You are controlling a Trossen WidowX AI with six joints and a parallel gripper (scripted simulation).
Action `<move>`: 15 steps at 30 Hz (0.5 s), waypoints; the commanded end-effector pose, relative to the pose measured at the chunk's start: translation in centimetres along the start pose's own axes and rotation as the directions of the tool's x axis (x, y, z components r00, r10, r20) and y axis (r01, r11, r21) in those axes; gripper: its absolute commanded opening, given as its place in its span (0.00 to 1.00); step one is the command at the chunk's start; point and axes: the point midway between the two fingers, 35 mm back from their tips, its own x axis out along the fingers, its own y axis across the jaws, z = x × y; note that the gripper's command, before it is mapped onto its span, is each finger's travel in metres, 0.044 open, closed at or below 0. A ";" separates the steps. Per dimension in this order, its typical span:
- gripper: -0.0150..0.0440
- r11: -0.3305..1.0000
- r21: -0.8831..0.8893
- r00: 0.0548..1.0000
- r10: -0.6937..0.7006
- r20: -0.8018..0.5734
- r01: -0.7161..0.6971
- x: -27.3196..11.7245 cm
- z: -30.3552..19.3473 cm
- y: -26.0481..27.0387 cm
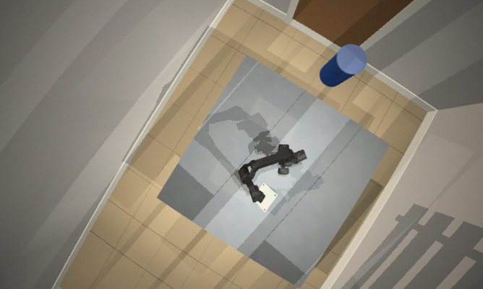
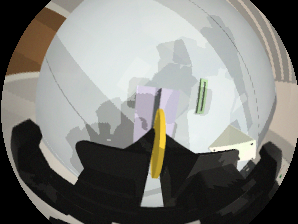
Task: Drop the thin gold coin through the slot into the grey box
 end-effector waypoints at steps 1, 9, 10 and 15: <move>0.25 1.000 0.003 1.000 0.000 -0.001 0.000 0.3 0.0 0.0; 0.25 1.000 0.005 1.000 0.001 -0.001 -0.001 0.6 0.0 0.0; 0.25 1.000 0.005 1.000 0.001 -0.001 -0.001 0.7 0.0 0.0; 0.25 1.000 0.005 1.000 0.001 -0.001 -0.001 0.9 -0.1 0.0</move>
